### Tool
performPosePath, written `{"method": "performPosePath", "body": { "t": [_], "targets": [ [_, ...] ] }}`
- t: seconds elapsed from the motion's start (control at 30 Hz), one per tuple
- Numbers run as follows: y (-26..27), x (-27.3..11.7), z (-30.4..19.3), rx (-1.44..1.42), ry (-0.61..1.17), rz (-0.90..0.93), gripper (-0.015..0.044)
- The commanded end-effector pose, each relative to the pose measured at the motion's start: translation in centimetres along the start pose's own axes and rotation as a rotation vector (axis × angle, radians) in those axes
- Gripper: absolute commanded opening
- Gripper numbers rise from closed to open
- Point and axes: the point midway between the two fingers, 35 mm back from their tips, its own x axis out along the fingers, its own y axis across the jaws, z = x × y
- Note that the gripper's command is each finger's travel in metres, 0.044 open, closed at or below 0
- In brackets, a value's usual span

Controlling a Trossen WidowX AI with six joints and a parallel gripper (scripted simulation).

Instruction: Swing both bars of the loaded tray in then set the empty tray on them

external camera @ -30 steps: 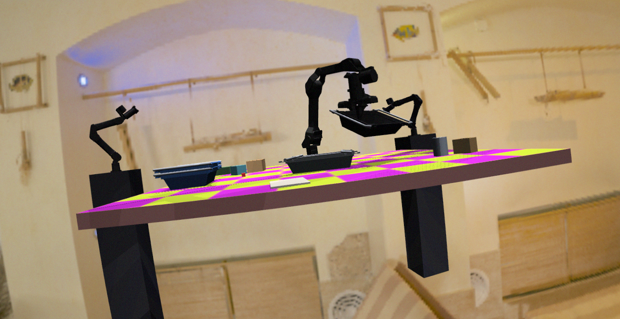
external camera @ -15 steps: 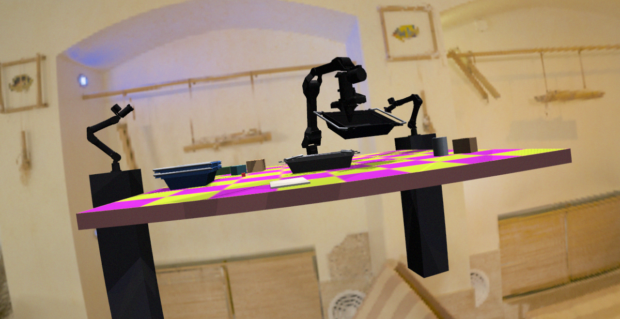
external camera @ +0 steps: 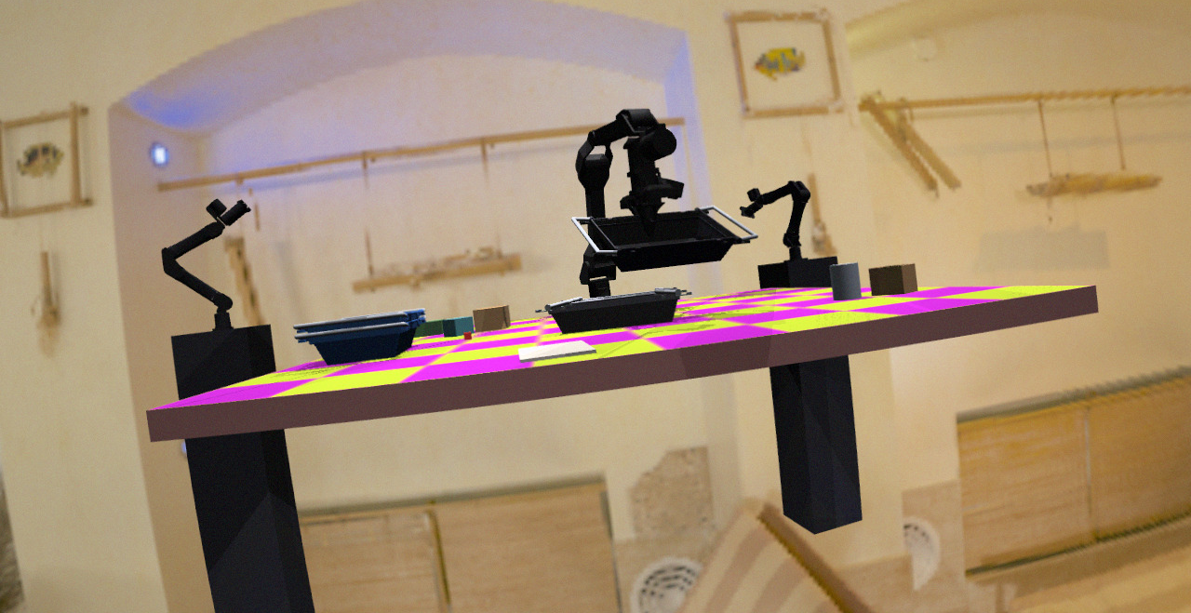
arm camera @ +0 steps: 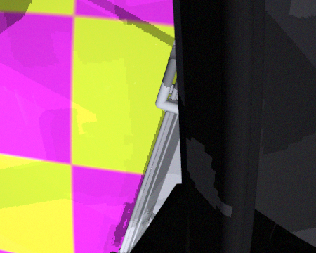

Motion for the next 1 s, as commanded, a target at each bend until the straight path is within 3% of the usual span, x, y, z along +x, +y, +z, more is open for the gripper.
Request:
{"method": "performPosePath", "body": {
  "t": [0.0, 0.67, 0.97],
  "targets": [
    [-0.1, -0.6, -1.4, 0.064, -0.006, -0.024, 0.0],
    [0.4, -0.8, -8.7, 0.358, 0.004, -0.032, 0.0],
    [0.4, -0.8, -9.0, 0.368, 0.004, -0.032, 0.0]
  ]
}}
